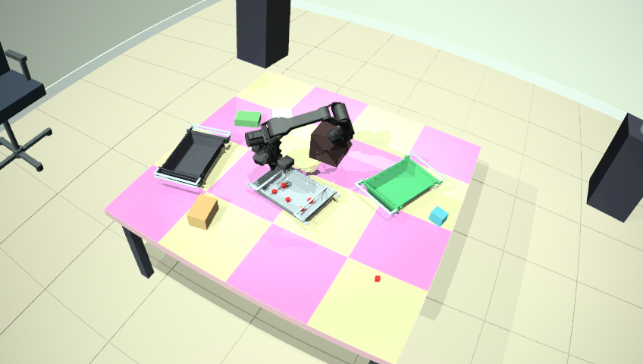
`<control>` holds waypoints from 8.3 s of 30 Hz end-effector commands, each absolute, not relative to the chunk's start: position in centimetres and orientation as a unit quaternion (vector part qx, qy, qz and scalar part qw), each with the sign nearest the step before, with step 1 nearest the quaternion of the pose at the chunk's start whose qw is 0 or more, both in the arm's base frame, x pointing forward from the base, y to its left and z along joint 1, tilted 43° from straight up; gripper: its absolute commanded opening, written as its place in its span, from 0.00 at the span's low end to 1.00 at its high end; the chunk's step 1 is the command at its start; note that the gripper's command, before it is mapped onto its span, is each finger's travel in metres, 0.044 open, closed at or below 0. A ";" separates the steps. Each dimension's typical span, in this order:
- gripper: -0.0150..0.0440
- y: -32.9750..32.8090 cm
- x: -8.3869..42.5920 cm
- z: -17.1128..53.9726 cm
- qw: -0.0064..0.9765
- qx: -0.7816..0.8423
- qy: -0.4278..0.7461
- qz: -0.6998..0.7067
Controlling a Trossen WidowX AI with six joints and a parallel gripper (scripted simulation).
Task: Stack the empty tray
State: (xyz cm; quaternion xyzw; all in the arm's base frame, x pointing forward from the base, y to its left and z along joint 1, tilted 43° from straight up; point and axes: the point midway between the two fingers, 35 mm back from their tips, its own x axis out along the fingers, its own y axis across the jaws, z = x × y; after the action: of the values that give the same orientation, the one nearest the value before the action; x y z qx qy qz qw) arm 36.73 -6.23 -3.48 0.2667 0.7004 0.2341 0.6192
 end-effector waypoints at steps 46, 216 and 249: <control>0.25 -6.2 36.7 -3.5 0.619 0.267 0.700 0.234; 0.25 18.2 3.4 23.5 0.339 -0.576 -0.161 0.726; 0.25 16.6 4.4 30.8 0.338 -0.578 -0.161 0.725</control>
State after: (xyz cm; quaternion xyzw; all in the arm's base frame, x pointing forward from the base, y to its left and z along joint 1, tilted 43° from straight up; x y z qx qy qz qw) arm 4.33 16.76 29.42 -0.5775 -0.1495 0.7296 0.3344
